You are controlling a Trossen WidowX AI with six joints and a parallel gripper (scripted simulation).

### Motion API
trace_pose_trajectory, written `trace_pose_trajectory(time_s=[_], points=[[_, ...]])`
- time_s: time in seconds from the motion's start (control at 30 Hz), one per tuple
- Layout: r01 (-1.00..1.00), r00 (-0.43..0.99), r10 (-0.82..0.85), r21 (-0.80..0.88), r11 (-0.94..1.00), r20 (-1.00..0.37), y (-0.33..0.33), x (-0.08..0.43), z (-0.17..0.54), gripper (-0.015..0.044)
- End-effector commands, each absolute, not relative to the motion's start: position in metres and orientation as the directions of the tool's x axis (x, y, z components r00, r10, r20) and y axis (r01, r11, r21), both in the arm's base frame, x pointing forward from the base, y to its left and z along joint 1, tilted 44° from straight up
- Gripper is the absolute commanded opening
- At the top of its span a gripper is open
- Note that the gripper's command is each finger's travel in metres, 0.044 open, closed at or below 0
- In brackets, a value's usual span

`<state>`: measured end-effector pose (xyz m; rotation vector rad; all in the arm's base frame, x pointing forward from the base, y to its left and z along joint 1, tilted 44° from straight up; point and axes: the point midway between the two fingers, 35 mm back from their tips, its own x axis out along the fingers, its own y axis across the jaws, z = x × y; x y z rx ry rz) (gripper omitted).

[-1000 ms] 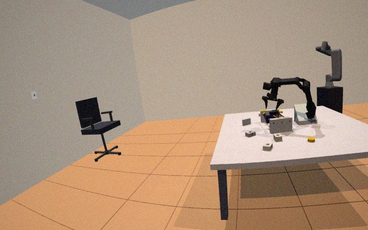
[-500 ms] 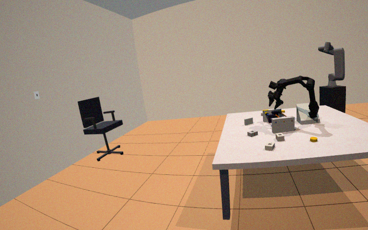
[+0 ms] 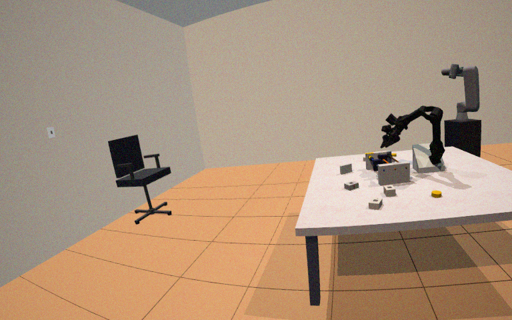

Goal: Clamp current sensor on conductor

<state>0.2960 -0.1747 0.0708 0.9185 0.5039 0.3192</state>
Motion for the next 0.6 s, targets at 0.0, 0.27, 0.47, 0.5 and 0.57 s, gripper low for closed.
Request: trace_pose_trajectory(time_s=[0.0,0.27,0.47,0.5,0.57], points=[[-0.224,0.877,0.440,0.647,0.728,-0.191,-0.1690,0.2752,0.0721,0.0440],[-0.193,0.872,0.444,0.686,0.702,-0.209,-0.1705,0.2784,0.0694,0.0440],[-0.193,0.872,0.444,0.686,0.702,-0.209,-0.1705,0.2784,0.0694,0.0440],[-0.193,0.872,0.444,0.686,0.702,-0.209,-0.1705,0.2784,0.0694,0.0440],[-0.193,0.872,0.444,0.686,0.702,-0.209,-0.1705,0.2784,0.0694,0.0440]])
